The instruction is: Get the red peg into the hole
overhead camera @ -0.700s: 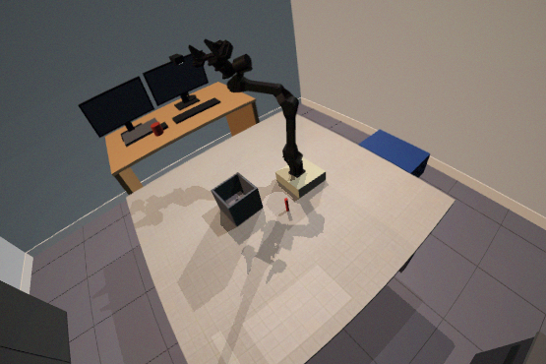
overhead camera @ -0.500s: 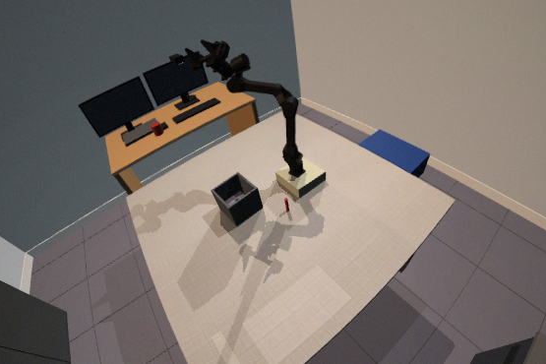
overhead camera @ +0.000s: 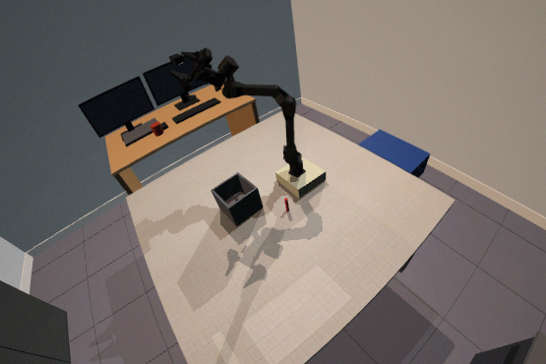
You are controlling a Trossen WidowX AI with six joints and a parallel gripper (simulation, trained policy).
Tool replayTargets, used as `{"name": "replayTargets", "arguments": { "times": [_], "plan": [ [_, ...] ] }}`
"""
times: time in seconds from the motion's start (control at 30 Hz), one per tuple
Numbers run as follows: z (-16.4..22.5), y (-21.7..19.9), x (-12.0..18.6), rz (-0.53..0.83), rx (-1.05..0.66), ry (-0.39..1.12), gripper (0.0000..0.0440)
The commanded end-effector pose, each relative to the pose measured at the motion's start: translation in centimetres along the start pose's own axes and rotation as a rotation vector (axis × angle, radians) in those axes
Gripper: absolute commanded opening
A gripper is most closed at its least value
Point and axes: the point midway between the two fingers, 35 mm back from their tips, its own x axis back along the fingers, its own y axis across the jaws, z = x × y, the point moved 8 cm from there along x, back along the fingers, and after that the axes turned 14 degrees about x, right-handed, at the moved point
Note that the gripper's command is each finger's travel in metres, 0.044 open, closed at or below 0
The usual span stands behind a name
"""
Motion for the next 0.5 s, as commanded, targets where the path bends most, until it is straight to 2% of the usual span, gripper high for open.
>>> {"name": "replayTargets", "arguments": {
  "times": [0.0, 0.47],
  "plan": [
    [1.7, -0.3, -0.6, 0.049, -0.136, 0.029, 0.0438],
    [8.4, 0.4, -1.8, 0.228, -0.556, 0.164, 0.0435]
  ]
}}
